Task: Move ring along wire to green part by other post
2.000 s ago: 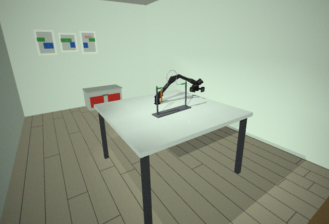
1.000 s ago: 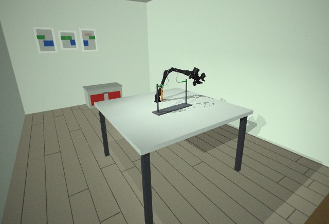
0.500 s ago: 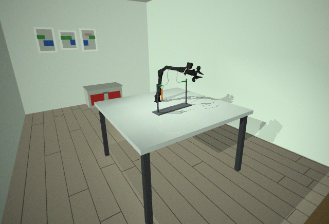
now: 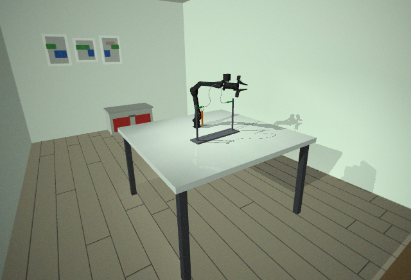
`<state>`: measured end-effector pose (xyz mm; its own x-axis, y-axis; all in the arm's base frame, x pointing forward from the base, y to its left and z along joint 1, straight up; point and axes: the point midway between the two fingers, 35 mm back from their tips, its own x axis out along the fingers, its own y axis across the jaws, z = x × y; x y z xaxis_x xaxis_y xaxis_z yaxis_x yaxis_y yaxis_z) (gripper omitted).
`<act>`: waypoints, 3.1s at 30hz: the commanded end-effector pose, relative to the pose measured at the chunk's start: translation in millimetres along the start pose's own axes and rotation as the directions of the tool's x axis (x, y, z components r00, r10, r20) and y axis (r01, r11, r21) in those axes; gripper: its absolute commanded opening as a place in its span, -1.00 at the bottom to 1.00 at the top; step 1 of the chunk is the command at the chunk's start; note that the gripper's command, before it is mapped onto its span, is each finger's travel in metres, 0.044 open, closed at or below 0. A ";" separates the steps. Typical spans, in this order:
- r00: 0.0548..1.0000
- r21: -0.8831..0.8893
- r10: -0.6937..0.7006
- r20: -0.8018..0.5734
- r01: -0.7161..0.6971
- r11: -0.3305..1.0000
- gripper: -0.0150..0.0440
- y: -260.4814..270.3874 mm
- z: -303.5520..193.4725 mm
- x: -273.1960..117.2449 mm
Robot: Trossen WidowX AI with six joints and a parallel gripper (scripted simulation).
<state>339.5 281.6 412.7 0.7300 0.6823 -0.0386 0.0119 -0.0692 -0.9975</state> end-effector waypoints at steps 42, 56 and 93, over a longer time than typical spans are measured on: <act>0.417 -0.401 -0.395 -0.819 0.077 0.913 0.05 -73.5 -214.2 -252.5; 0.348 -0.342 -0.368 -0.862 0.135 0.930 0.05 -69.6 -263.3 -290.9; 0.670 0.543 -0.044 -0.741 0.637 0.546 0.05 257.4 -319.3 -374.3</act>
<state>299.7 -233.0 228.4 0.9859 -0.1260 0.1098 0.1667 0.6943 -0.7001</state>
